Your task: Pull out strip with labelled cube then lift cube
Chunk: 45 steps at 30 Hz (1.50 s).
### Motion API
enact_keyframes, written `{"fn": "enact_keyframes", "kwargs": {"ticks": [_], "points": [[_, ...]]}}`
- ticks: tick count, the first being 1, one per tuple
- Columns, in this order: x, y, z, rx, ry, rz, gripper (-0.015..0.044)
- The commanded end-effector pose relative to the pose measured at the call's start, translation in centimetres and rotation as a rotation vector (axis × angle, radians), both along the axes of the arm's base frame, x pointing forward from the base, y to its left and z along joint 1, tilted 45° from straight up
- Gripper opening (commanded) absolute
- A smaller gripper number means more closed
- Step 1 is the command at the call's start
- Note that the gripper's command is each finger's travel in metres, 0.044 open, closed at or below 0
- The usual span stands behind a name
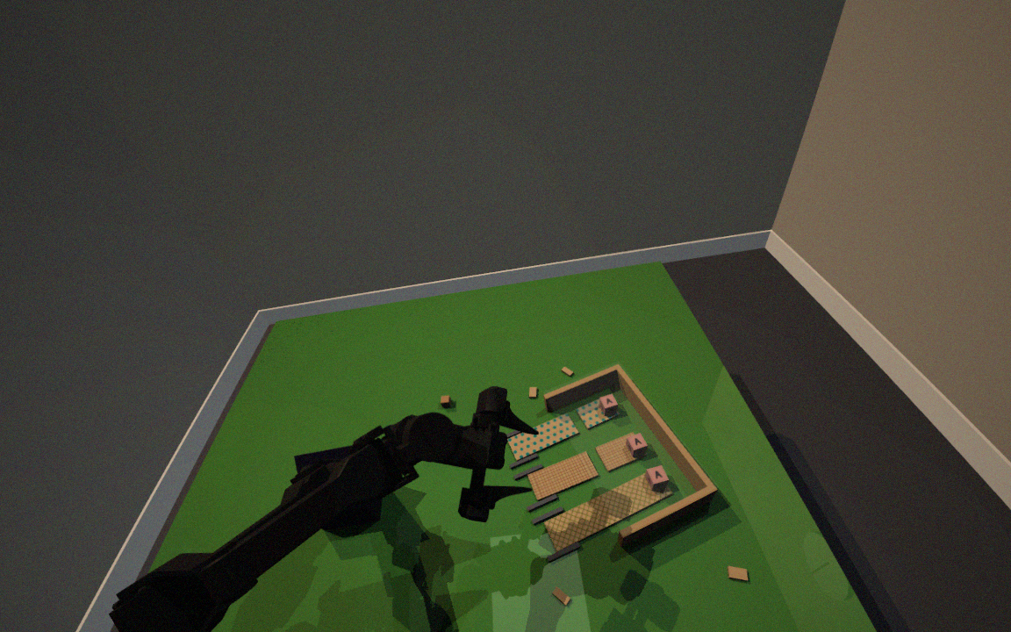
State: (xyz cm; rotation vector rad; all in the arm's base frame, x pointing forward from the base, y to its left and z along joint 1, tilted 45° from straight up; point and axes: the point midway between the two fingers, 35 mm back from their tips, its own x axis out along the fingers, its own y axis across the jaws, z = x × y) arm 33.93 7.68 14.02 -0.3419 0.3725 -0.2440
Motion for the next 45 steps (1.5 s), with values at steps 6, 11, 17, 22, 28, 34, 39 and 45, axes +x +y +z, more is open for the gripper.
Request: {"fn": "enact_keyframes", "kwargs": {"ticks": [6, 11, 17, 22, 28, 34, 39, 45], "points": [[-4.3, 3.9, -5.6, -0.387, 0.192, 0.171, 0.04], [-4.3, 3.9, -5.6, -0.387, 0.192, 0.171, 0.04], [-4.3, 3.9, -5.6, -0.387, 0.192, 0.171, 0.04], [-1.4, 2.7, -5.6, -0.419, 0.308, 0.109, 0.0269], [2.8, -0.1, -5.4, -0.466, 0.522, 0.014, 0.0111], [5.7, -3.5, -5.3, -0.497, 0.746, -0.069, 0.0], [7.1, -7.0, -4.9, -0.498, 0.94, -0.135, 0.0], [7.6, -10.5, -4.4, -0.48, 1.115, -0.19, 0.0]]}}
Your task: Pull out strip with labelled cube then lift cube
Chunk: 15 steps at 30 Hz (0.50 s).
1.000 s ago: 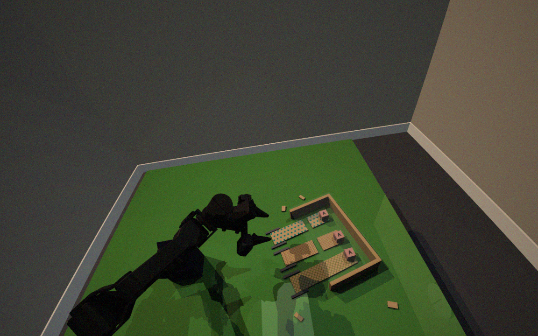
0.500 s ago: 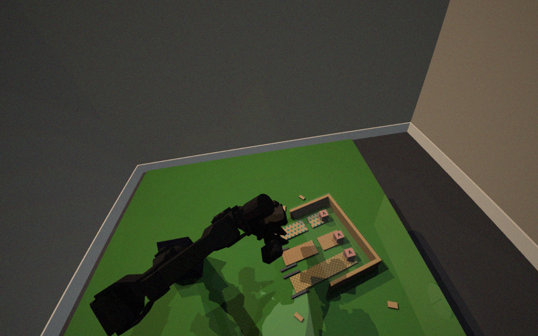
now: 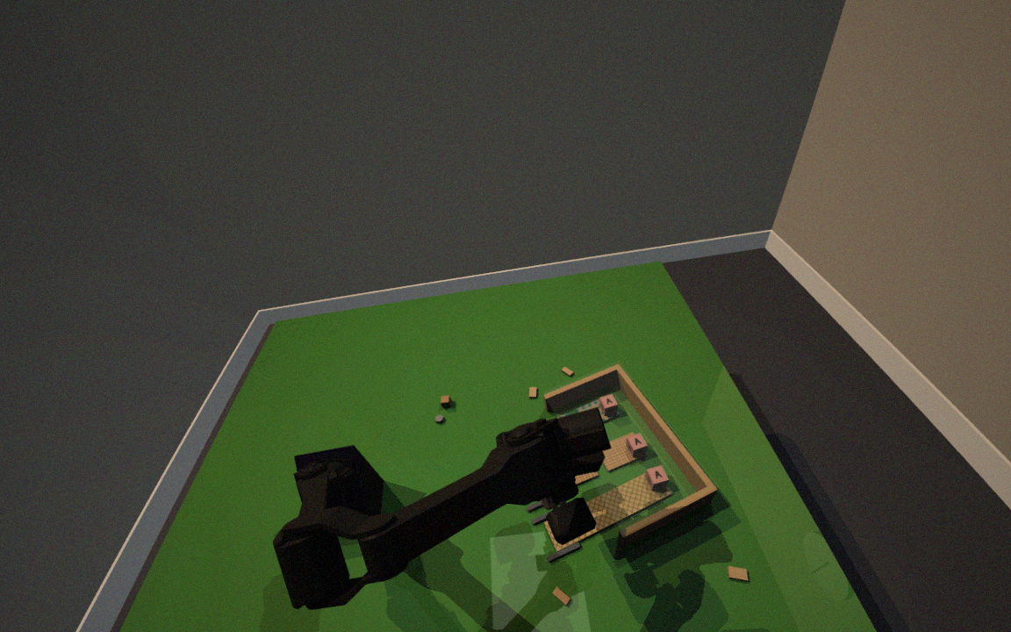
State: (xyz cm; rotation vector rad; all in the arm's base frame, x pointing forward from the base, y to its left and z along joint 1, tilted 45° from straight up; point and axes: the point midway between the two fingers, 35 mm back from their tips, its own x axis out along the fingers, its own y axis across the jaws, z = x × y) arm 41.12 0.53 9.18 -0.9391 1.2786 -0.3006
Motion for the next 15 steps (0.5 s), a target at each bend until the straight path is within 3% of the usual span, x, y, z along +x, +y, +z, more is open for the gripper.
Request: {"fn": "enact_keyframes", "kwargs": {"ticks": [1, 15], "points": [[0.42, -3.35, 0.41, -0.001, 0.146, -0.098, 0.0], [0.66, -4.04, -0.33, 0.0, 0.146, -0.098, 0.0]]}}
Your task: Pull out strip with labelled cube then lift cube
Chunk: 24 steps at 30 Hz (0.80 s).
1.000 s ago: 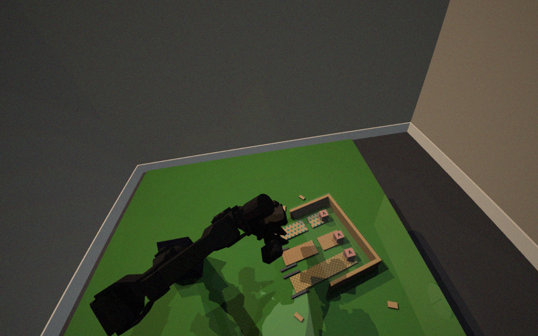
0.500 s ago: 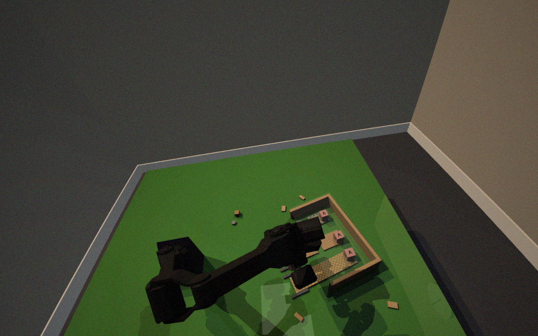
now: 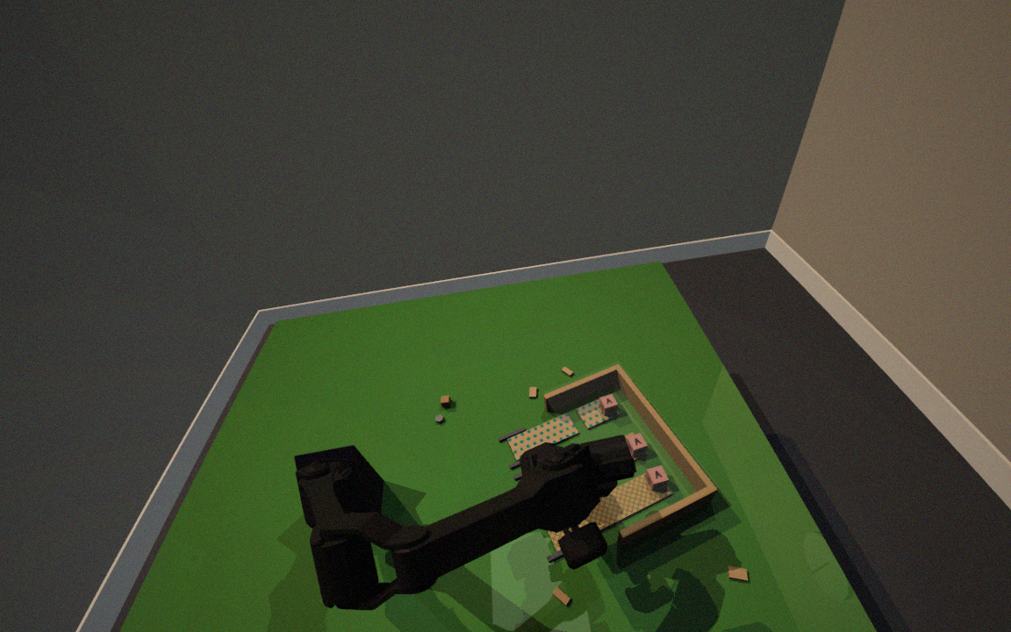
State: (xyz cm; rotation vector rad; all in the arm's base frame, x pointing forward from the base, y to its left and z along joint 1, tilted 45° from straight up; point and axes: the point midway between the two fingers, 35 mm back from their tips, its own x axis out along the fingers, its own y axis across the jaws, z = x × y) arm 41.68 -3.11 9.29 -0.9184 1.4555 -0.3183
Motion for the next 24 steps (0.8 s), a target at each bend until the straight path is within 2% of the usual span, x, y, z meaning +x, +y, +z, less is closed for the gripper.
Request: {"fn": "enact_keyframes", "kwargs": {"ticks": [1, 24], "points": [[0.1, -0.5, -0.6, 0.006, 0.005, -0.002, 0.0], [0.7, -3.1, -3.3, 0.005, 0.005, -0.002, 0.0]]}}
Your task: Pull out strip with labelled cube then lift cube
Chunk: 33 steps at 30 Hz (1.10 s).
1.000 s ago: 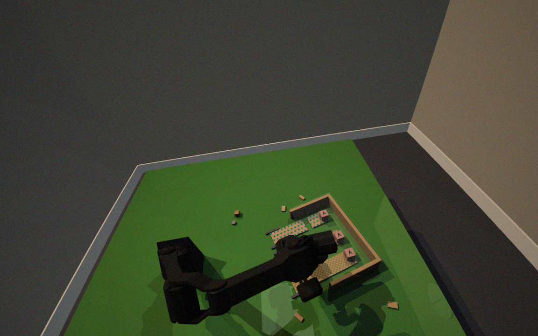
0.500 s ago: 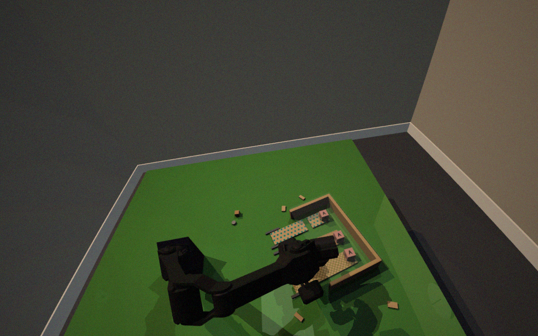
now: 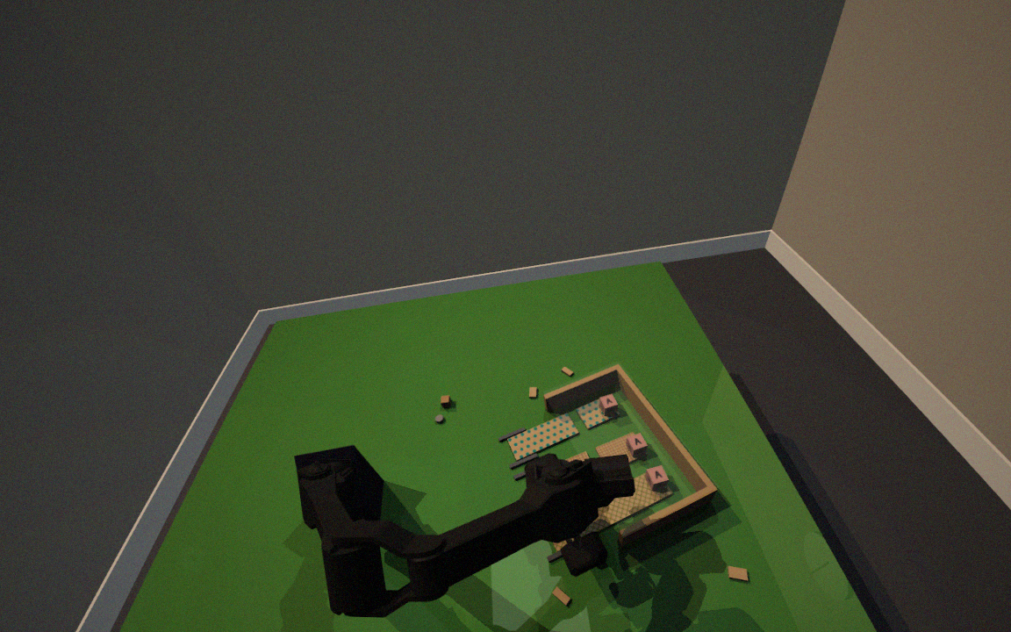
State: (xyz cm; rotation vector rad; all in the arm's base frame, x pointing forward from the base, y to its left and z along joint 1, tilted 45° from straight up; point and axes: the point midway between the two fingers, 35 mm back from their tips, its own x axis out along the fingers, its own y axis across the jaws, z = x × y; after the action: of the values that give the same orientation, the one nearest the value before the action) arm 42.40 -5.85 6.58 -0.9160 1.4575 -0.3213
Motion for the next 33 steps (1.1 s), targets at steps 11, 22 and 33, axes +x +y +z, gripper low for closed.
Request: {"fn": "enact_keyframes", "kwargs": {"ticks": [11, 22, 33], "points": [[0.1, -1.5, -1.9, 0.004, 0.004, 0.002, 0.0], [0.1, -1.7, -2.0, 0.003, 0.004, 0.002, 0.0], [0.1, -1.7, -2.1, 0.003, 0.004, 0.002, 0.0]]}}
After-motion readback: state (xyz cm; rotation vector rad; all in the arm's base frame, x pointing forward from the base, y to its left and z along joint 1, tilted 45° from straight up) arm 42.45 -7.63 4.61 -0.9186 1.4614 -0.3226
